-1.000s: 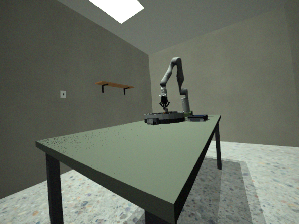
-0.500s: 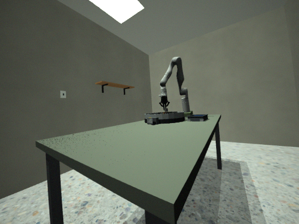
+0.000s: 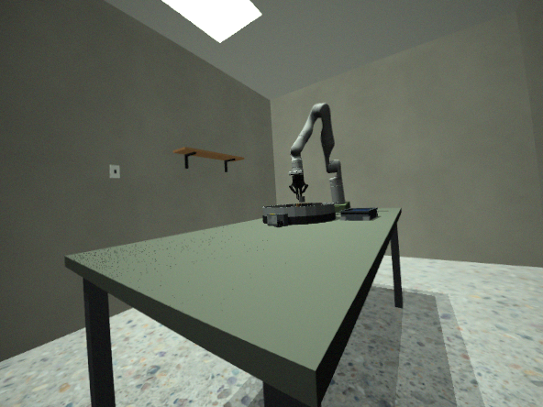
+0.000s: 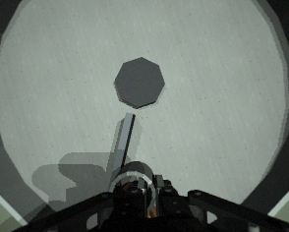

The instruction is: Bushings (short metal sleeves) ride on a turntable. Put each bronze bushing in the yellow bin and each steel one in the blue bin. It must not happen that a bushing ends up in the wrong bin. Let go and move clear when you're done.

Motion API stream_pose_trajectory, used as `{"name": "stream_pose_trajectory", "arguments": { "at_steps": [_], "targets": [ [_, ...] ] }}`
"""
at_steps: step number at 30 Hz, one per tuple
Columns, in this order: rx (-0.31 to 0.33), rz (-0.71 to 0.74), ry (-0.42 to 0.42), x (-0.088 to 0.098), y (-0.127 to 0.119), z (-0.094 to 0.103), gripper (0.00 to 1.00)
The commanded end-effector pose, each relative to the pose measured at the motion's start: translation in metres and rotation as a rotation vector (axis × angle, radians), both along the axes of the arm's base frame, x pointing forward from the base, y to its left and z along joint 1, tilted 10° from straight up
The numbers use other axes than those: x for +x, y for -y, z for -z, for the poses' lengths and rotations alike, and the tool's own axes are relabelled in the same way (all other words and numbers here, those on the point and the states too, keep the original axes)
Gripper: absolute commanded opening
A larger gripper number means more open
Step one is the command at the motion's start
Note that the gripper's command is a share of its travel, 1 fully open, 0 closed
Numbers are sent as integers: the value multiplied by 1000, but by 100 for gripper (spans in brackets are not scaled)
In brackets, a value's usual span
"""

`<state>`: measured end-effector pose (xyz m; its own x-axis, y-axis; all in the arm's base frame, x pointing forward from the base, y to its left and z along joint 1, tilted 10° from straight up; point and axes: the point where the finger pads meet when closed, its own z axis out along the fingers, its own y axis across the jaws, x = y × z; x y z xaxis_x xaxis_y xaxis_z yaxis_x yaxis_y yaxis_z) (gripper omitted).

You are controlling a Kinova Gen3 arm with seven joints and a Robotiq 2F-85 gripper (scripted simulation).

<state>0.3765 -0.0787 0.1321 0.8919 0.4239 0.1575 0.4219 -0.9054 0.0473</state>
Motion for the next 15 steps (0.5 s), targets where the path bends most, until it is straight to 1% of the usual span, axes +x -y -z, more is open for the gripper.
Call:
{"name": "stream_pose_trajectory", "arguments": {
  "at_steps": [1, 5, 10, 13, 15],
  "targets": [
    [0, 0, 2, 0, 0, -1, 0],
    [0, 0, 2, 0, 0, -1, 0],
    [0, 0, 2, -3, 0, -21, 0],
    [0, 0, 2, -3, 0, -21, 0],
    [0, 0, 2, -4, 1, -29, 0]
  ]
}}
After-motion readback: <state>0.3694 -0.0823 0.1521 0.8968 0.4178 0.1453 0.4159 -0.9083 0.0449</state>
